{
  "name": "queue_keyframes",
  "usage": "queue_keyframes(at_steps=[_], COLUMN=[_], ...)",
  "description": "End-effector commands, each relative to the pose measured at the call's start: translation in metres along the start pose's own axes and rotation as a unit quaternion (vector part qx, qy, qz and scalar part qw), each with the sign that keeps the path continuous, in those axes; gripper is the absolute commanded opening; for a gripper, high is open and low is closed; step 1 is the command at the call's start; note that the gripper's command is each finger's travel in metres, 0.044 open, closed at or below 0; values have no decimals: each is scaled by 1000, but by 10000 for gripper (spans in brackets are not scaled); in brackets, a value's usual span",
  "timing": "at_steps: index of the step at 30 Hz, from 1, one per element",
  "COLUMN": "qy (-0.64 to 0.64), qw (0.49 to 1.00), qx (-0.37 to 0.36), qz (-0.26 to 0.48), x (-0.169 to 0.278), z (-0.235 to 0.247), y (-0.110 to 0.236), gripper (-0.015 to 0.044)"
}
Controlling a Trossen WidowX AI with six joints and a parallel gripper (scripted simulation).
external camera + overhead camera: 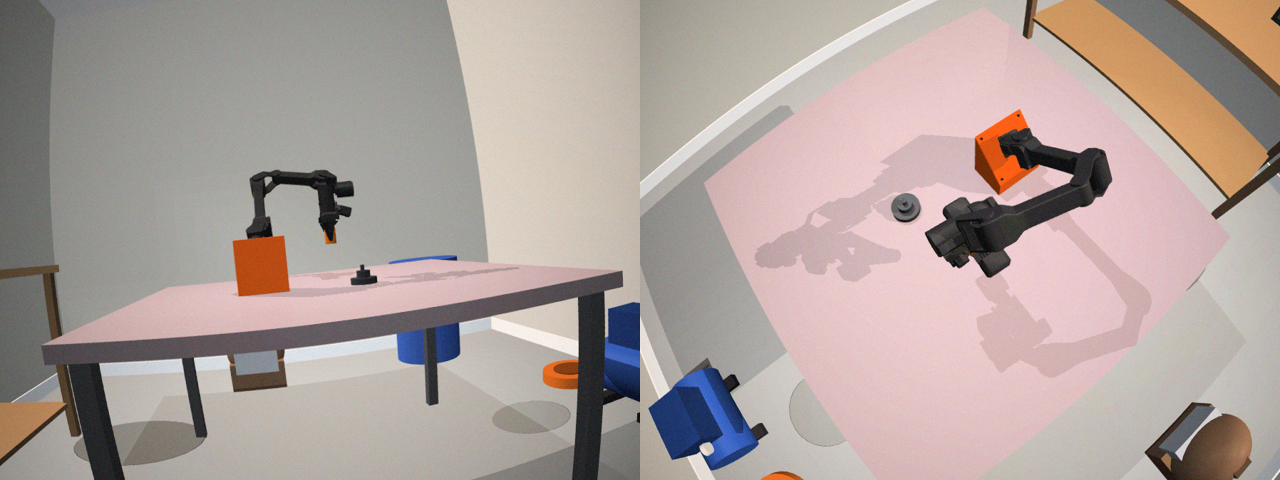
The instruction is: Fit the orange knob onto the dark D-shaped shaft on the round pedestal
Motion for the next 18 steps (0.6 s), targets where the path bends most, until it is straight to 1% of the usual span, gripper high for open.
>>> queue_keyframes(at_steps=[1, 18], qy=[6, -2], qw=[1000, 1000], qx=[-3, 1], qz=[-1, -2], x=[1, -16], z=[2, -47], y=[6, -2], gripper=[0, 0])
Point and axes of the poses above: the point midway between the two fingers, 35 mm back from their tips, its own y axis back along the fingers, its own z axis across the jaws, x = y × z, the point moved 4 cm from there along y, back along the fingers, and after that the axes turned 14 degrees about y, right-handed, at the moved point
